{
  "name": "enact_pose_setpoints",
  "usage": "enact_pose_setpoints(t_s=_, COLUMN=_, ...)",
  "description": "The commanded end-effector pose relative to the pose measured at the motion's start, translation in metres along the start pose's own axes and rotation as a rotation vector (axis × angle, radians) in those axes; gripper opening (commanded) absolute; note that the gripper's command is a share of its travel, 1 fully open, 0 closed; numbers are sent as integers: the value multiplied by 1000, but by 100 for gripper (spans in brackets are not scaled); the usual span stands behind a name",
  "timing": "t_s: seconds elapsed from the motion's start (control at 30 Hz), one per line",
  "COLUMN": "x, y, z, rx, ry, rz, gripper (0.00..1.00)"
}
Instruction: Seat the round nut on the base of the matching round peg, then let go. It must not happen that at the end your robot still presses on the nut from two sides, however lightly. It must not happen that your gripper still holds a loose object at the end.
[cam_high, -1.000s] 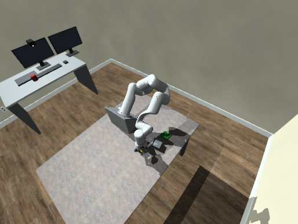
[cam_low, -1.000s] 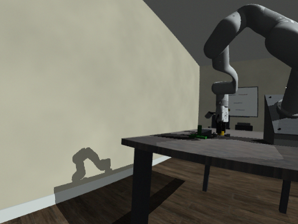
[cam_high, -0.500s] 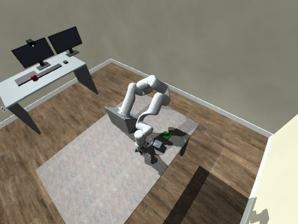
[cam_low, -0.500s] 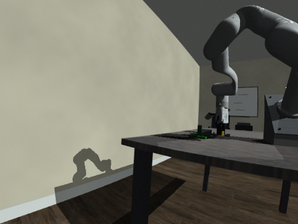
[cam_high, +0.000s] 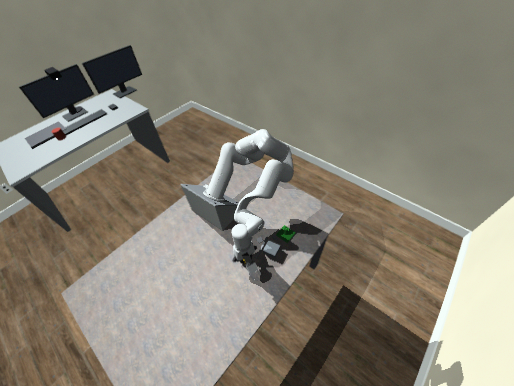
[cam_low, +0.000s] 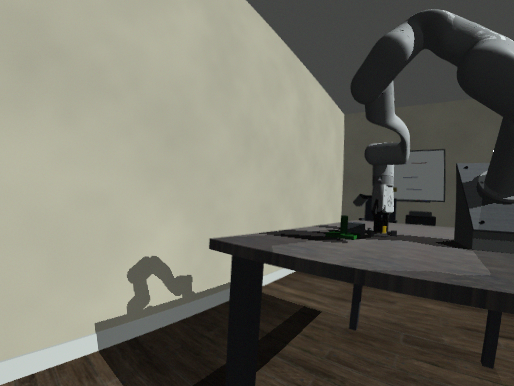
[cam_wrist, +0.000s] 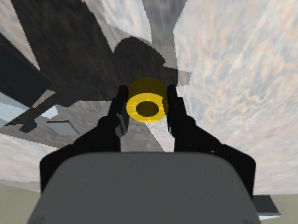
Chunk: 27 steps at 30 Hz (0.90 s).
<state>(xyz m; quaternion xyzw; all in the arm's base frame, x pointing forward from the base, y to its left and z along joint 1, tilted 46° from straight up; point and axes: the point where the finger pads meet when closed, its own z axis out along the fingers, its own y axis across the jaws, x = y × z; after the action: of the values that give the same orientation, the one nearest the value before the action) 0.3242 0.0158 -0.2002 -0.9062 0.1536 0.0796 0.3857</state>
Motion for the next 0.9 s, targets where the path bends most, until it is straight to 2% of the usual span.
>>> enact_pose_setpoints(t_s=0.0, x=1, y=0, z=-1, rx=0, ry=2, rz=-1, gripper=0)
enact_pose_setpoints(t_s=0.27, x=1, y=0, z=-5, rx=0, ry=2, rz=-1, gripper=0)
enact_pose_setpoints(t_s=0.6, x=2, y=0, z=-36, rx=1, ry=2, rz=-1, gripper=0)
enact_pose_setpoints(t_s=0.87, x=1, y=0, z=-49, rx=0, ry=2, rz=-1, gripper=0)
